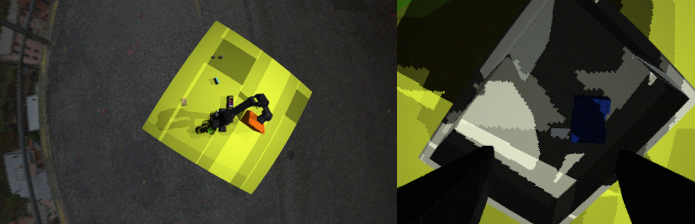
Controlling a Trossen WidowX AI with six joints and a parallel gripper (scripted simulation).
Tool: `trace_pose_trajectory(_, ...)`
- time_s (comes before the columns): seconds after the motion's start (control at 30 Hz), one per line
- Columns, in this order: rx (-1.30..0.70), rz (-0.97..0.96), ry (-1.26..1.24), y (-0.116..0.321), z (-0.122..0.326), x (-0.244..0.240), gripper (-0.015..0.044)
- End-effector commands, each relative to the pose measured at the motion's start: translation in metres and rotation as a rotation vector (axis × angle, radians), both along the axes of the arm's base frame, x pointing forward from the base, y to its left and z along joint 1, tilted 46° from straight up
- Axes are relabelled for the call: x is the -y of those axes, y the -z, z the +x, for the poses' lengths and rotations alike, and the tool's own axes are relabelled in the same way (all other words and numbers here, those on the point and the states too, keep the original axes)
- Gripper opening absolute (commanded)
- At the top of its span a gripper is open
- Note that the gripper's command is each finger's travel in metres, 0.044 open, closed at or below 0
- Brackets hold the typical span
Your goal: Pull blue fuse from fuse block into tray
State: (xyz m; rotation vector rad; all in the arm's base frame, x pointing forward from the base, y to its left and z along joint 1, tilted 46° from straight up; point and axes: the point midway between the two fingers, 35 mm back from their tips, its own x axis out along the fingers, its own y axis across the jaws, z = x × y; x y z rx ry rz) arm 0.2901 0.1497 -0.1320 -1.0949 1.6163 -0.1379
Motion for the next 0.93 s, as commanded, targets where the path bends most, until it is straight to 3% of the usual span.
trace_pose_trajectory(0.0,0.002,0.001,-0.002,-0.008,0.0,-0.009,0.033)
trace_pose_trajectory(0.1,0.002,0.0,-0.008,-0.026,-0.002,-0.026,0.033)
trace_pose_trajectory(0.9,0.002,-0.004,-0.012,-0.025,-0.001,-0.025,0.033)
